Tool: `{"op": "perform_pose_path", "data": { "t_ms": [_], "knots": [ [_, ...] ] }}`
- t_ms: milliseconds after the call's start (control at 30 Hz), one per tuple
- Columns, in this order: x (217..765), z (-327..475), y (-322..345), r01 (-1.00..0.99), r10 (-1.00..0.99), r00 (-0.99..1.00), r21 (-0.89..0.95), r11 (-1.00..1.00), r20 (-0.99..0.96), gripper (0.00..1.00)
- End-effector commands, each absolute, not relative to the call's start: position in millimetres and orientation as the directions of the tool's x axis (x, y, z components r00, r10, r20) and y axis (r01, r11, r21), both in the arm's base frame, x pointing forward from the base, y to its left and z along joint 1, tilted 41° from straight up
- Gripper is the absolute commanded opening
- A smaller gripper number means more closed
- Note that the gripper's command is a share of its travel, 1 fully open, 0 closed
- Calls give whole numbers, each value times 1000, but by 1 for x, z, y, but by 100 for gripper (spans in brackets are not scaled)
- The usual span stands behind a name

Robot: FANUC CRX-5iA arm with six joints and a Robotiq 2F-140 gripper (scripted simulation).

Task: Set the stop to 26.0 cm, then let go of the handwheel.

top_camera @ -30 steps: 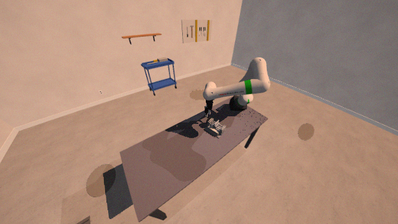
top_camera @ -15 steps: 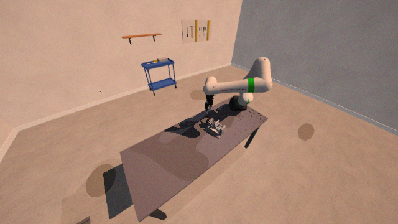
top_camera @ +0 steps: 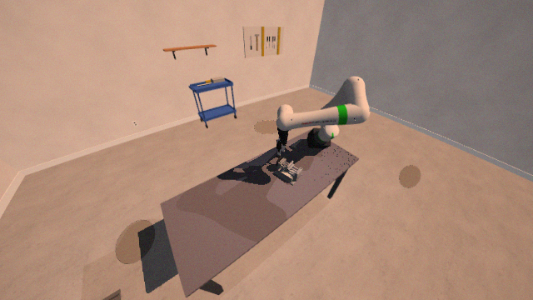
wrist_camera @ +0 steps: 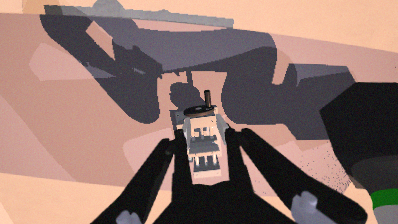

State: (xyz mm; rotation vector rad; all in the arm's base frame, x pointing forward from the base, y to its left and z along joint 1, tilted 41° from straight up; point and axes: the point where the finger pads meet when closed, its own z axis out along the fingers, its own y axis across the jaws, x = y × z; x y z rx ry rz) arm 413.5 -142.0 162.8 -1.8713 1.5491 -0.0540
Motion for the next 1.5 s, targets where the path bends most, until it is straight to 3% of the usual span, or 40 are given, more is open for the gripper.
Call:
{"op": "perform_pose_path", "data": {
  "t_ms": [0,367,1467],
  "knots": [
    [422,193,-103,-850,-880,280,-525,-42,-384,33],
    [434,237,-44,-850,-880,280,-525,-42,-384,33],
    [442,225,-35,-850,-880,280,-525,-42,-384,33]
  ]
}}
